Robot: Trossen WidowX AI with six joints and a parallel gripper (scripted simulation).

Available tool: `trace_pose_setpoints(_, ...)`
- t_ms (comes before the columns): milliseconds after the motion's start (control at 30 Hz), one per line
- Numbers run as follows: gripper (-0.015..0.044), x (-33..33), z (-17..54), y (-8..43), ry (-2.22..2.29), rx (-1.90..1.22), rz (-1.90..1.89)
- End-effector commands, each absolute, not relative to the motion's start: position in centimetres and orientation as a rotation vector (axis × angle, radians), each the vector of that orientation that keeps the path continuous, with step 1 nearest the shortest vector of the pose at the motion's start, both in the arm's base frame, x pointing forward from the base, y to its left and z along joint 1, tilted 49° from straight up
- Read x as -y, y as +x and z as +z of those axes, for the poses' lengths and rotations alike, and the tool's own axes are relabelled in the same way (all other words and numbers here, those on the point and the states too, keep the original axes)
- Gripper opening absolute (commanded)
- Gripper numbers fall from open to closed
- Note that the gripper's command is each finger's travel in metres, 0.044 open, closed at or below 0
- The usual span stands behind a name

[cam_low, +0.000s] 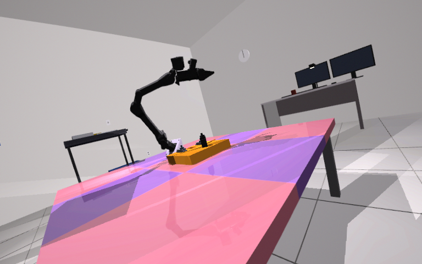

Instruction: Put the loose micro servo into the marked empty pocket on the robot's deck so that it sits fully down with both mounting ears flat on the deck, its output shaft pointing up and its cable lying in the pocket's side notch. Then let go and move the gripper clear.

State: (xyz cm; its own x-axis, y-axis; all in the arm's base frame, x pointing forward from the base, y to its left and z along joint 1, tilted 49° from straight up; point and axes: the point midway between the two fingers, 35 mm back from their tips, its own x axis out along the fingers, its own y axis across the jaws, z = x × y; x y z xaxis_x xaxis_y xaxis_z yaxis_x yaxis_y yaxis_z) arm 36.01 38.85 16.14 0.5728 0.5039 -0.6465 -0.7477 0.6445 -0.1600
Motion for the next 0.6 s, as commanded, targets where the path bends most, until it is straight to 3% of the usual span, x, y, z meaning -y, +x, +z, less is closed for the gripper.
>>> trace_pose_setpoints(0,0.044,-37.2,14.1,36.5,-0.398,-0.713,0.667)
trace_pose_setpoints(567,0.044,-29.7,7.8,36.2,-0.213,-1.069,0.214)
